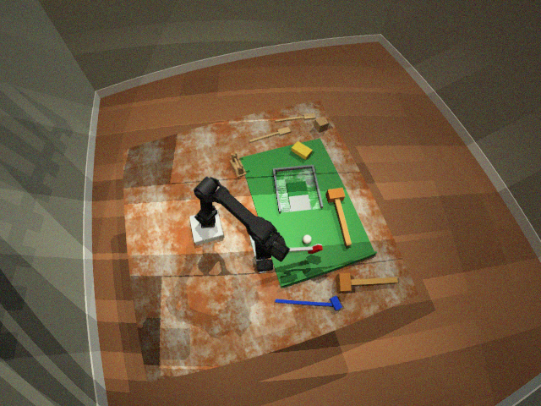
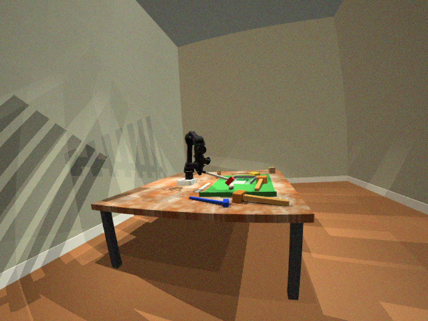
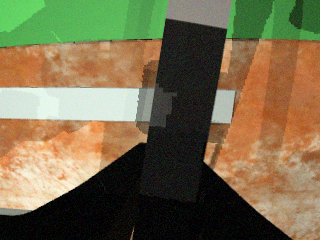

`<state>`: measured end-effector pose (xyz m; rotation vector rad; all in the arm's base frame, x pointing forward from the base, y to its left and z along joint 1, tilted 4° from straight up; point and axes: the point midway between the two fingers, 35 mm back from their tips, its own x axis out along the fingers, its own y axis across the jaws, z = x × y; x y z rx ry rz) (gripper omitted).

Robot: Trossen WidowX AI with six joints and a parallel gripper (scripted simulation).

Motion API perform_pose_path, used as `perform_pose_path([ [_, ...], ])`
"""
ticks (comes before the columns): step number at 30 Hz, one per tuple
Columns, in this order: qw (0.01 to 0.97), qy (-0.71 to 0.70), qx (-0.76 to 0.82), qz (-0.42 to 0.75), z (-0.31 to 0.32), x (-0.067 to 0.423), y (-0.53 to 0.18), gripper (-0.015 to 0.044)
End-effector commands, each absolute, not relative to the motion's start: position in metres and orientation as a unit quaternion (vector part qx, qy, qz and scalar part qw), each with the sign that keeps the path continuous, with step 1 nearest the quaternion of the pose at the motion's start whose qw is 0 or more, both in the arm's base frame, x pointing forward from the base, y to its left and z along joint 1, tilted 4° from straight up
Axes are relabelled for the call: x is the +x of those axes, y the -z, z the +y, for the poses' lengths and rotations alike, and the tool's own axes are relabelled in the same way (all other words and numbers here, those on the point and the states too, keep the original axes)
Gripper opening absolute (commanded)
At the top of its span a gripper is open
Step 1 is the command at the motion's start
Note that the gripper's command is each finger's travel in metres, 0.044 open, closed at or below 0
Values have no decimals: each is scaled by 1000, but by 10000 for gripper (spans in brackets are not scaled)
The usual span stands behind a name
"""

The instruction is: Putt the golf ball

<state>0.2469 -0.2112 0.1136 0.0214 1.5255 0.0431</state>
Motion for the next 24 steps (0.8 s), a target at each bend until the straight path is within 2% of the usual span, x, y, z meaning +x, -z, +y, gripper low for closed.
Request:
perform_pose_path([
  [1, 724, -17, 11, 689, -211, 248, -103, 0],
  [24, 723, -19, 10, 691, -209, 248, -75, 0],
])
